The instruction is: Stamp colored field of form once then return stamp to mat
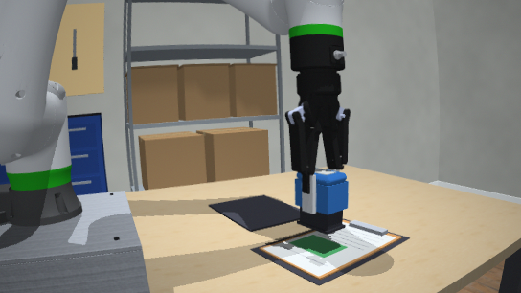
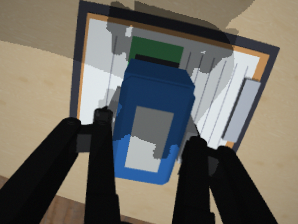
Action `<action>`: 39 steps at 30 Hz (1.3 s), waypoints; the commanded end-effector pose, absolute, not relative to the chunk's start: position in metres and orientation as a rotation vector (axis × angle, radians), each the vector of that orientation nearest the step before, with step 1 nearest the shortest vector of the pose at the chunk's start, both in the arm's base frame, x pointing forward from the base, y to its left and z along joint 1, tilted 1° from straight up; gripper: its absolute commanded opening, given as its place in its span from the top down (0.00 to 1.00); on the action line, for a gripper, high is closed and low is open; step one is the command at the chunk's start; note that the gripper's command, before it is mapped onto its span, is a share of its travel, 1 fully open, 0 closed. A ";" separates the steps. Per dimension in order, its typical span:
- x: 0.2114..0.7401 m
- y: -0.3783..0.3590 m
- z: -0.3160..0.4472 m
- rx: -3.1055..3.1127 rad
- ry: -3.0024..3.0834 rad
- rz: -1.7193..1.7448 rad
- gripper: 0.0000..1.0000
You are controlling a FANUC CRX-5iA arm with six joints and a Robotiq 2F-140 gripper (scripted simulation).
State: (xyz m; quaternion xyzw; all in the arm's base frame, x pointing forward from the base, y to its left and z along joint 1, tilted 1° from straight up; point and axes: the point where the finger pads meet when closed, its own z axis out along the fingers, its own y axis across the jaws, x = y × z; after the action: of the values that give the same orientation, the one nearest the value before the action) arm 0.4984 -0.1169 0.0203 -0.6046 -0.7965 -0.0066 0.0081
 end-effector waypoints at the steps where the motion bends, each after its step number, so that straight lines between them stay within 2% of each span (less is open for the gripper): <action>1: 0.497 -0.112 0.021 -1.890 -2.490 -0.021 0.80; 39: 0.496 -0.112 -0.019 -1.890 -2.490 -0.021 0.80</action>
State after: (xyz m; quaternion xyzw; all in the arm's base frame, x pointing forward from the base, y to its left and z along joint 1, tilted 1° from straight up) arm 0.4961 -0.1115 -0.0179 -0.6047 -0.7964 -0.0065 0.0080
